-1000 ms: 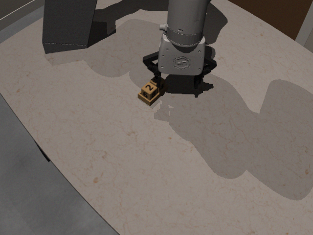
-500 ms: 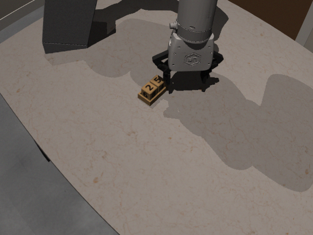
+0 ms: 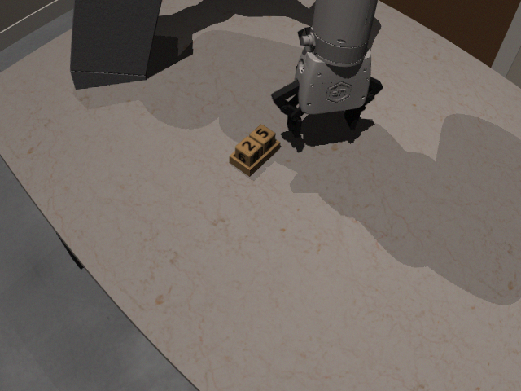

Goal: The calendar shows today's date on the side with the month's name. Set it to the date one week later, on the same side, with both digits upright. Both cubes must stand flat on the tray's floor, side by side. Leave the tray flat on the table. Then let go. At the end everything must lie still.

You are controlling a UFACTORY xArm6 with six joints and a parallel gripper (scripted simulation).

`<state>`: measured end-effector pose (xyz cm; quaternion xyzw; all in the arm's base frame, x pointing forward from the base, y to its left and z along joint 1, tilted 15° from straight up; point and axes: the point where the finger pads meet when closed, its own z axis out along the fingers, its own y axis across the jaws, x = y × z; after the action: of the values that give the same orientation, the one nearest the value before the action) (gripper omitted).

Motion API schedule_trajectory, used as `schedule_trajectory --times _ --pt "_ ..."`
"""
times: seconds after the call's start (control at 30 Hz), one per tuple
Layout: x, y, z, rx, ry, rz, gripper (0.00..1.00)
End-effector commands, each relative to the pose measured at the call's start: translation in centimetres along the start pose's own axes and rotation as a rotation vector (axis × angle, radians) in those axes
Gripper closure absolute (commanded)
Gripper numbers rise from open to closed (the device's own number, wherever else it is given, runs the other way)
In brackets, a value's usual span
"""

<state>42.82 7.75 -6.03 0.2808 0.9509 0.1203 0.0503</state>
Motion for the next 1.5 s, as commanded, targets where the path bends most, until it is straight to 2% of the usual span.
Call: schedule_trajectory --times 0.0,0.3,0.7,1.47 --pt "0.5 1.7 0.0 -0.003 -0.003 -0.032 0.0" --pt "0.5 1.9 0.3 -0.003 -0.003 -0.032 0.0" --pt "0.5 1.9 3.2 -0.003 -0.003 -0.032 0.0" --pt "0.5 1.9 3.3 -0.003 -0.003 -0.032 0.0"
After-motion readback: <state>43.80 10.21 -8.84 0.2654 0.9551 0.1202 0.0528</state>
